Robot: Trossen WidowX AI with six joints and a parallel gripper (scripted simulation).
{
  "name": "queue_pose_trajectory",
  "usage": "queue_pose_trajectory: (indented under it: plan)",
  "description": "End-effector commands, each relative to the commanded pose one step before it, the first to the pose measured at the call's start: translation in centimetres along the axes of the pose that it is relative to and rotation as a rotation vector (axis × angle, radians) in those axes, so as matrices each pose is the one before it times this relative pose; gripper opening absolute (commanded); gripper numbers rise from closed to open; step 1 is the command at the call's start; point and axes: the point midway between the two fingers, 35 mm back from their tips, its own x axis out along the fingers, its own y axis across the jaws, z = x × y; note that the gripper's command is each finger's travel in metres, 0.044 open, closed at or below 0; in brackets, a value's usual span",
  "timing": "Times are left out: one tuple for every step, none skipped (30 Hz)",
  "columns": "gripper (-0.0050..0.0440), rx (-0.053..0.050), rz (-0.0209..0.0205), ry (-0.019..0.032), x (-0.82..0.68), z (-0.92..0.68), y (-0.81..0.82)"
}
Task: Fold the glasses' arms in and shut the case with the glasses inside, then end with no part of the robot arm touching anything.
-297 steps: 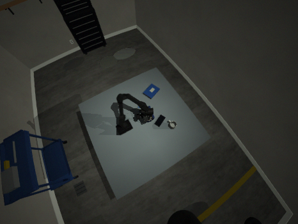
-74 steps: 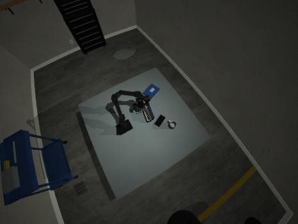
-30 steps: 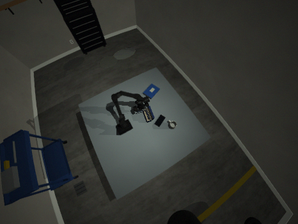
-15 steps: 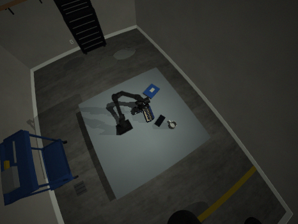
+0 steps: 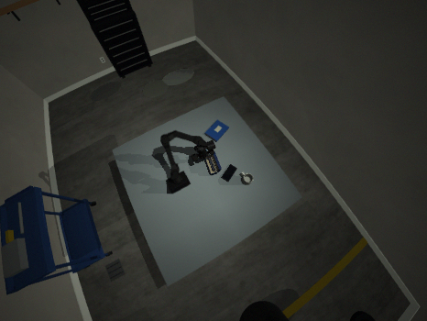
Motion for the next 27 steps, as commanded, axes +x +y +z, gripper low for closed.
queue_pose_trajectory:
  plan:
    - [0.0,0.0015,0.00596,0.00218,0.17,-0.431,0.045]
    - [0.0,0.0,0.0,0.0,0.005,-0.053,-0.002]
    - [0.0,0.0,0.0,0.0,0.005,-0.056,-0.002]
    - [0.0,0.0,0.0,0.0,0.009,-0.08,-0.001]
    - [0.0,0.0,0.0,0.0,0.007,-0.075,0.001]
    - [0.0,0.0,0.0,0.0,0.002,-0.061,0.0]
    - [0.0,0.0,0.0,0.0,0.001,-0.057,0.002]
    - [0.0,0.0,0.0,0.0,0.0,-0.058,0.001]
    - [0.0,0.0,0.0,0.0,0.0,-0.06,0.004]
    - [0.0,0.0,0.0,0.0,0.002,-0.062,0.005]
    - [0.0,0.0,0.0,0.0,0.001,-0.063,0.004]
    - [0.0,0.0,0.0,0.0,0.0,-0.065,0.004]
    - [0.0,0.0,0.0,0.0,0.0,0.0,0.0]
    - [0.0,0.0,0.0,0.0,0.0,0.0,0.0]
    - [0.0,0.0,0.0,0.0,0.001,-0.071,0.006]
    - [0.0,0.0,0.0,0.0,0.002,-0.072,0.006]
    - [0.0,0.0,0.0,0.0,0.003,-0.094,0.009]
    - [0.0,0.0,0.0,0.0,0.003,-0.082,0.009]
    - [0.0,0.0,0.0,0.0,0.004,-0.067,0.009]
    - [0.0,0.0,0.0,0.0,0.003,-0.061,0.008]
    - [0.0,0.0,0.0,0.0,0.002,-0.059,0.007]
    - [0.0,0.0,0.0,0.0,-0.001,-0.061,0.004]
    - [0.0,0.0,0.0,0.0,0.0,-0.064,0.006]
    - [0.0,0.0,0.0,0.0,0.002,-0.068,0.007]
    - [0.0,0.0,0.0,0.0,0.001,-0.069,0.006]
    - [0.0,0.0,0.0,0.0,0.001,-0.067,0.005]
    - [0.0,0.0,0.0,0.0,0.001,-0.063,0.004]
